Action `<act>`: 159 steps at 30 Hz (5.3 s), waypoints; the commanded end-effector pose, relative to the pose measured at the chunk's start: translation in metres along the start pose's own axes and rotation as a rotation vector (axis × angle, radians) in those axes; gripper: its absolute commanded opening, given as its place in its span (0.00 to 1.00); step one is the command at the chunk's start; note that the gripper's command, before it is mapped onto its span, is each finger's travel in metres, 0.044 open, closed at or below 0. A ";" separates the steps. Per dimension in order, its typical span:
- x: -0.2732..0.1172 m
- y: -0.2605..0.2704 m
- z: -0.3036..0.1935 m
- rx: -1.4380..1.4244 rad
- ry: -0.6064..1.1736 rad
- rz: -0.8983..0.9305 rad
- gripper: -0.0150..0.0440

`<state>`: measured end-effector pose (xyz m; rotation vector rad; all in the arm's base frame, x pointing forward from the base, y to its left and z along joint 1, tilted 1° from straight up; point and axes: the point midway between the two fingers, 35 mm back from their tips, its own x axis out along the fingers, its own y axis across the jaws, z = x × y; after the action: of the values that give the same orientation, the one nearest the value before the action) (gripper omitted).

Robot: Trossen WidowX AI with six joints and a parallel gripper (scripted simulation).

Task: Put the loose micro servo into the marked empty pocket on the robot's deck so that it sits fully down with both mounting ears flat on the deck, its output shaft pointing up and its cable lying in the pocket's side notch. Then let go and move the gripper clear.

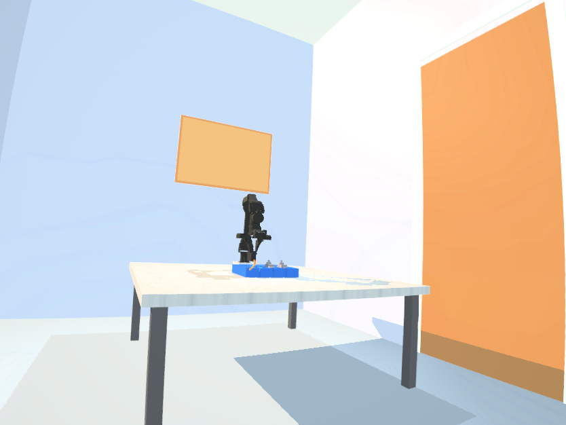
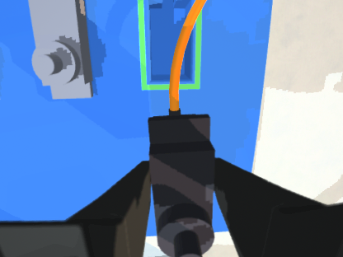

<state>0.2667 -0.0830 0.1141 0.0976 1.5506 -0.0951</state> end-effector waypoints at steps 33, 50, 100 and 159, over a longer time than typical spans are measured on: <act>0.009 0.001 0.077 0.002 -0.021 0.001 0.25; 0.014 0.002 0.077 0.027 -0.021 0.001 0.25; 0.048 0.002 0.077 0.038 -0.021 0.001 0.25; 0.005 -0.002 0.035 0.040 -0.015 0.000 0.84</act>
<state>0.3243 -0.0904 0.0900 0.1303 1.5420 -0.1266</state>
